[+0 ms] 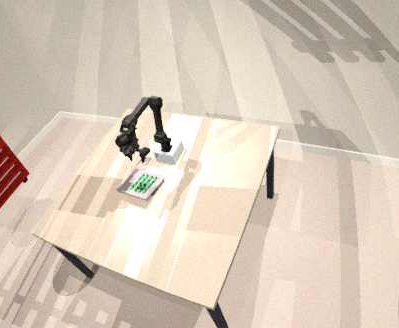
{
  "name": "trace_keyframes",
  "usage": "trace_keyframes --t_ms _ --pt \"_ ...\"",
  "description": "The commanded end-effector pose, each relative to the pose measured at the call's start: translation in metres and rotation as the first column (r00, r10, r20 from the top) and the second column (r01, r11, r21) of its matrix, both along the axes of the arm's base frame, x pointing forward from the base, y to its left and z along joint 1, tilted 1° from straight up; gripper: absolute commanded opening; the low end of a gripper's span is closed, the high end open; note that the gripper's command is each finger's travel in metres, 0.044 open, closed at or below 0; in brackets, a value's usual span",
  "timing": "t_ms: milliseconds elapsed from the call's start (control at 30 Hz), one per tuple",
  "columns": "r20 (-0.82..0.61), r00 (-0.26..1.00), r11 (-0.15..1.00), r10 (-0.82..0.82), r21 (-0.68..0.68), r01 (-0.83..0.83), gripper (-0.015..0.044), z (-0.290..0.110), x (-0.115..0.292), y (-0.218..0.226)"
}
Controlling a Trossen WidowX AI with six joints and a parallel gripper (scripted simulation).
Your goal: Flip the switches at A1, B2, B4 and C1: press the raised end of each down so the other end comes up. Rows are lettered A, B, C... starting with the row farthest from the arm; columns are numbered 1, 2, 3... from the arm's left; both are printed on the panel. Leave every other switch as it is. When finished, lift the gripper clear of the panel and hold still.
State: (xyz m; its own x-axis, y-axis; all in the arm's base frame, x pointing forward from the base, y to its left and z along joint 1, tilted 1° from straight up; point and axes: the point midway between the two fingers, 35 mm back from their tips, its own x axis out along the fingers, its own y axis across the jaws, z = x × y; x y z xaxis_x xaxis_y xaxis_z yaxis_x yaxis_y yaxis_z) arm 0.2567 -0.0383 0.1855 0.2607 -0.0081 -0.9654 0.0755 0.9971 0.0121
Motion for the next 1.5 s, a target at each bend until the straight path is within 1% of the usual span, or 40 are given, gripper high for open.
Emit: trace_keyframes --t_ms 0,67,267,333,467,500,600,633,800,933,1467 --pt "-0.001 1.0 1.0 0.0 0.0 0.0 0.0374 -0.001 0.002 0.0" --pt "-0.007 1.0 1.0 -0.004 0.0 0.004 0.0321 -0.013 0.019 0.004" --pt "-0.034 0.999 1.0 -0.022 -0.003 0.022 0.0164 -0.075 0.084 0.034" --pt "-0.036 0.999 1.0 -0.024 -0.004 0.024 0.0111 -0.083 0.09 0.039" --pt "-0.036 0.999 1.0 -0.024 -0.004 0.024 0.0006 -0.083 0.09 0.039" --pt "-0.038 0.999 1.0 -0.024 -0.003 0.024 0.0 -0.086 0.091 0.039" --pt "-0.059 0.998 1.0 -0.024 -0.002 0.024 0.0 -0.114 0.098 0.038" --pt "-0.061 0.998 1.0 -0.024 -0.002 0.024 0.0 -0.117 0.099 0.038" --pt "-0.061 0.998 1.0 -0.024 -0.002 0.024 0.0 -0.117 0.099 0.038" --pt "-0.061 0.998 1.0 -0.024 -0.002 0.024 0.0 -0.127 0.101 0.038" --pt "-0.061 0.998 1.0 -0.024 -0.002 0.024 0.0 -0.14 0.104 0.038"
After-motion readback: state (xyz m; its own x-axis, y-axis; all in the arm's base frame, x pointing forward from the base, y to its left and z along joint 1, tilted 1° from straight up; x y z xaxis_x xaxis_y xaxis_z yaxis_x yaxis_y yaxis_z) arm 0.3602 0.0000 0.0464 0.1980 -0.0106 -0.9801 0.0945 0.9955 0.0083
